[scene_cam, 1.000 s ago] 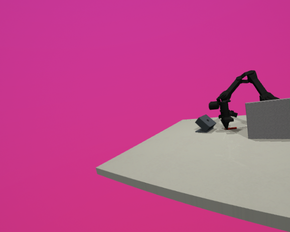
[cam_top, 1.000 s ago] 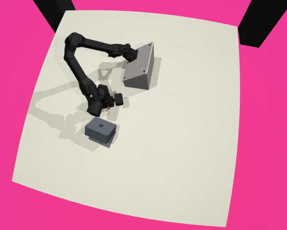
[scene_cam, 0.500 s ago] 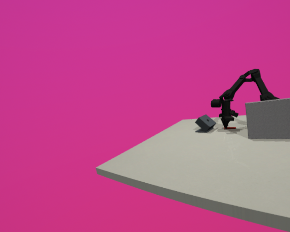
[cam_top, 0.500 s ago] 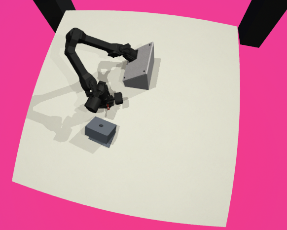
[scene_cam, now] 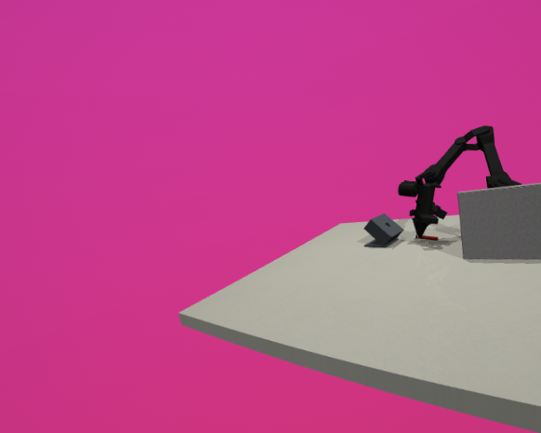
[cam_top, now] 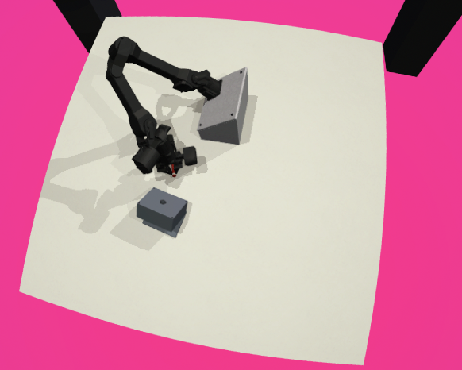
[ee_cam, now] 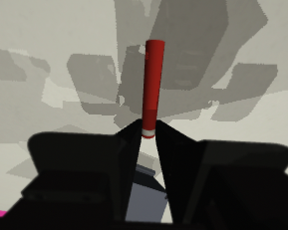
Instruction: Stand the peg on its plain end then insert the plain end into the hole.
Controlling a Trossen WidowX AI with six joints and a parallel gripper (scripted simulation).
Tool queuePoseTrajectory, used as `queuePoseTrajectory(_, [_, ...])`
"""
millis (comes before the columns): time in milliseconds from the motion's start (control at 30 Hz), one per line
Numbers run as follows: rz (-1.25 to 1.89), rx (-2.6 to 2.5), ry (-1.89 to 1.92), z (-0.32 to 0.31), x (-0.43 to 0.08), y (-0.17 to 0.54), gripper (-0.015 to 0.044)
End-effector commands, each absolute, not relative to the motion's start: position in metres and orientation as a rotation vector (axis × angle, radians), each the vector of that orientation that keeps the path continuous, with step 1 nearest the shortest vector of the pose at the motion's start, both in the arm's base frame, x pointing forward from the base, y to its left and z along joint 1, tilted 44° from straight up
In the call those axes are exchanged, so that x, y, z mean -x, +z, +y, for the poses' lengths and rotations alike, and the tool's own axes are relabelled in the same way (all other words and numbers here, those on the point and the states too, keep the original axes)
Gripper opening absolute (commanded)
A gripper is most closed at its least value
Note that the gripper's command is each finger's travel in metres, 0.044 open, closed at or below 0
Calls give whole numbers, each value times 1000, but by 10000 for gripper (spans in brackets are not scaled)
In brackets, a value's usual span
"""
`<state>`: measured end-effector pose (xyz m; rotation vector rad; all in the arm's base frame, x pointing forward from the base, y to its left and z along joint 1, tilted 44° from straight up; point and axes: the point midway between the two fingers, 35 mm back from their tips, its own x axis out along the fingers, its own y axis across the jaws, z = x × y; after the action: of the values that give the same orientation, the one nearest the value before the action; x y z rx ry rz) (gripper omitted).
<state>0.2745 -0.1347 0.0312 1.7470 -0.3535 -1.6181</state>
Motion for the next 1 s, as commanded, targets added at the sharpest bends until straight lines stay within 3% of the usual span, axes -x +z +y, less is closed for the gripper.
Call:
queuePoseTrajectory(0, [-334,-1772,-1586,-133,-275,33,51])
queuePoseTrajectory(967, [-212,-1944,-1343,-121,-274,46,51])
